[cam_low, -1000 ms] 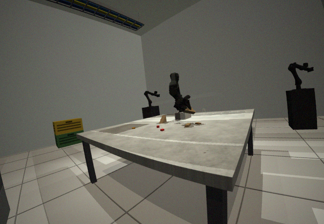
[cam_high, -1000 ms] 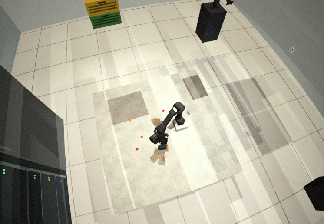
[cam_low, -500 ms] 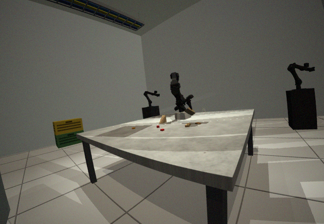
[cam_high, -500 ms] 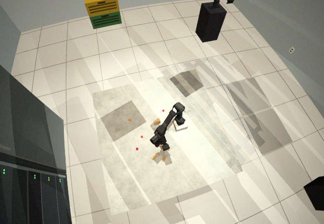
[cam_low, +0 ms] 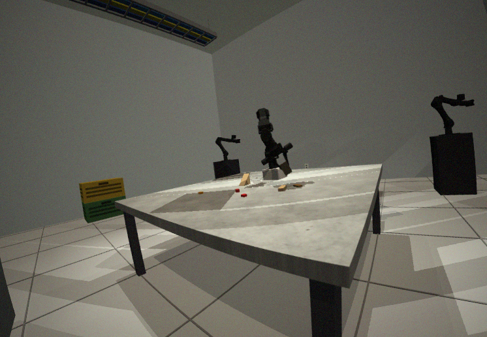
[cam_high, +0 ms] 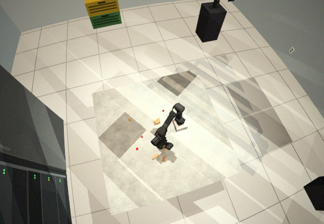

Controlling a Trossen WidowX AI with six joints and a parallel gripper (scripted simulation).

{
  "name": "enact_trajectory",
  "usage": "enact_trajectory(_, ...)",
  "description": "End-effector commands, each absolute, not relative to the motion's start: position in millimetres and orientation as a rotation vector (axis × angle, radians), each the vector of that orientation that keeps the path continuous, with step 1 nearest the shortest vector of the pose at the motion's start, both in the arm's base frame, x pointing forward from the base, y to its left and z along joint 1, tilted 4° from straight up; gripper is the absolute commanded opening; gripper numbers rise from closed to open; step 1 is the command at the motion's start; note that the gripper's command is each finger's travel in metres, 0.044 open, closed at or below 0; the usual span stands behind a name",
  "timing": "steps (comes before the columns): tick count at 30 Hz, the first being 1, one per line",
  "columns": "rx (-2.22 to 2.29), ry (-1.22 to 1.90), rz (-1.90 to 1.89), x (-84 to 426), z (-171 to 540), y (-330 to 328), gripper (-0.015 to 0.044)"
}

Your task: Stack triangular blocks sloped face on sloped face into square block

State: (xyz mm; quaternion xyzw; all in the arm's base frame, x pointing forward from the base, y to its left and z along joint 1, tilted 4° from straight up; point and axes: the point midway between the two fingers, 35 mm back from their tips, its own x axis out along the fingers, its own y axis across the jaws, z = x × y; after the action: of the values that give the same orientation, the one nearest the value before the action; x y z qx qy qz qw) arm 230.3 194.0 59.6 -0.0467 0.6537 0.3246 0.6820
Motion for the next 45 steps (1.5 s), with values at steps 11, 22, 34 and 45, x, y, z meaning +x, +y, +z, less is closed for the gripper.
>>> enact_trajectory(11,-0.521,1.307,1.002,231.4,61.8,196.5,0.0000)
enact_trajectory(22,-0.855,1.158,1.213,231.3,63.0,197.8,0.0000)
enact_trajectory(34,-1.217,0.967,1.435,231.3,65.0,199.2,0.0000)
enact_trajectory(45,-1.537,0.764,1.638,231.2,67.4,200.7,0.0000)
